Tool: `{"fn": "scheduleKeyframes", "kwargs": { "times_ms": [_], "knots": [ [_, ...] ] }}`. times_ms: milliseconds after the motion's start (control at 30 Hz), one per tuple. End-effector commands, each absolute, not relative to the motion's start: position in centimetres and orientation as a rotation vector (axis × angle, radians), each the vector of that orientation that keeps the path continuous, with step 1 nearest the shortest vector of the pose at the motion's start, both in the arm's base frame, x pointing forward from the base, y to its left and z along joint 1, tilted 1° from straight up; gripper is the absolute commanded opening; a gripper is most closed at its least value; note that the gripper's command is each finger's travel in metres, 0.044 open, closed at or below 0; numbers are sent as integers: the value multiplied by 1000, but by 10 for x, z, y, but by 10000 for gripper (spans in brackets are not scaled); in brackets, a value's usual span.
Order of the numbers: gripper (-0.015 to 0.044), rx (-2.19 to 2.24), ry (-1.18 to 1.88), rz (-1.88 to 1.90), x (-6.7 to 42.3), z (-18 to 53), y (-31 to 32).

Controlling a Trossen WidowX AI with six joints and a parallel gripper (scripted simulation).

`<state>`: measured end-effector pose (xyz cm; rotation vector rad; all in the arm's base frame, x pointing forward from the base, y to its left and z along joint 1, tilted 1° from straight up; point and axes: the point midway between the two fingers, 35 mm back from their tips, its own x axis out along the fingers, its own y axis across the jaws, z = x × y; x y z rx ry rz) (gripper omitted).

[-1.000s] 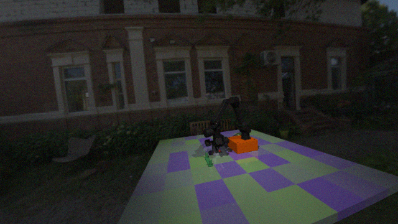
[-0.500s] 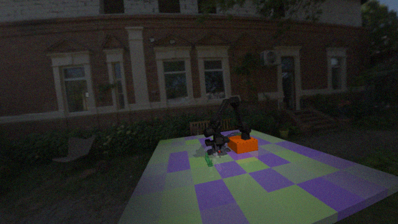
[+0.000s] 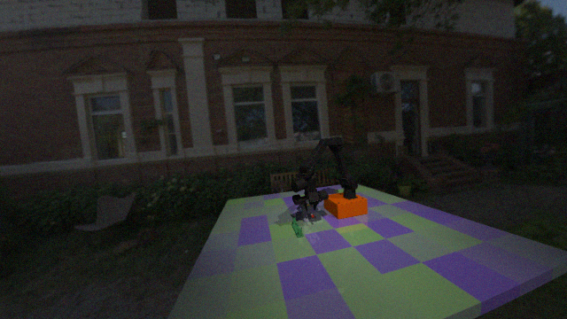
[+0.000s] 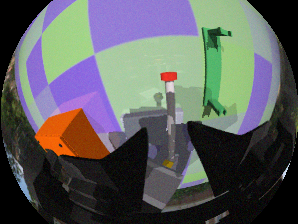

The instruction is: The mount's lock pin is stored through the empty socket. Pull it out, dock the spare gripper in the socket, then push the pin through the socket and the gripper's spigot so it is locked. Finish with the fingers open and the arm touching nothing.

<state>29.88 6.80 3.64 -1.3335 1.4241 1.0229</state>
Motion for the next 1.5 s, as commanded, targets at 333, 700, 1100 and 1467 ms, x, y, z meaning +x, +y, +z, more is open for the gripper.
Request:
{"fn": "scheduleKeyframes", "kwargs": {
  "times_ms": [333,700,1100,1467],
  "knots": [
    [200,-1341,1426,1028,299,63,89],
    [200,-1351,1426,1031,299,85,105],
    [440,-1354,1426,1031,299,81,101],
    [440,-1354,1426,1031,299,81,101]
  ]
}}
